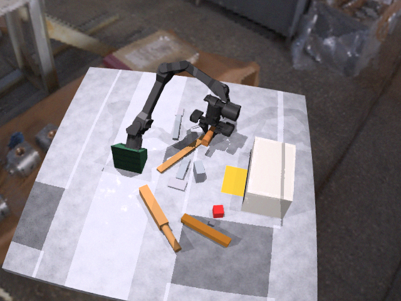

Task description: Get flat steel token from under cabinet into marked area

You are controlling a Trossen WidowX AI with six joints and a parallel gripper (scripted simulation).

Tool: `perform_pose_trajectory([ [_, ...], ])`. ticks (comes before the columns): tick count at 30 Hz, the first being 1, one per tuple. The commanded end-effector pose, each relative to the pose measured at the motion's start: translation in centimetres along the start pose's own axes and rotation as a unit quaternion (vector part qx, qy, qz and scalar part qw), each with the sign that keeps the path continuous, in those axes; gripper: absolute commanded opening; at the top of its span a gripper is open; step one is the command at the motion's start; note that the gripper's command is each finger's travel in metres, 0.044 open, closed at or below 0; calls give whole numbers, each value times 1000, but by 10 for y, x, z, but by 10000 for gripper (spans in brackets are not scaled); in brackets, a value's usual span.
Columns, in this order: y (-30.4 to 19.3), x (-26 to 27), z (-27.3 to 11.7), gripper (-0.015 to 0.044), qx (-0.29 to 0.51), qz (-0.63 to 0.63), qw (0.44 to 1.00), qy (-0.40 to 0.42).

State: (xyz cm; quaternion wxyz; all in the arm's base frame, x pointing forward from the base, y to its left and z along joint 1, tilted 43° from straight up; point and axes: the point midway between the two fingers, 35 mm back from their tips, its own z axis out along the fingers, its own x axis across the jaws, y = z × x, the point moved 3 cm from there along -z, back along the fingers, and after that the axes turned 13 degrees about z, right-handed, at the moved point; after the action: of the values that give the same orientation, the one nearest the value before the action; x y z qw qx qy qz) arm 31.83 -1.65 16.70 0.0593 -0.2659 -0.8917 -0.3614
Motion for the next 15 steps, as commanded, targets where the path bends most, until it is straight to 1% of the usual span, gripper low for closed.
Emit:
perform_pose_trajectory([
  [1,-11,-3,-2,0,-4,1,1000,-4],
  [15,-39,-10,-2,0,-3,1,1000,-4],
])
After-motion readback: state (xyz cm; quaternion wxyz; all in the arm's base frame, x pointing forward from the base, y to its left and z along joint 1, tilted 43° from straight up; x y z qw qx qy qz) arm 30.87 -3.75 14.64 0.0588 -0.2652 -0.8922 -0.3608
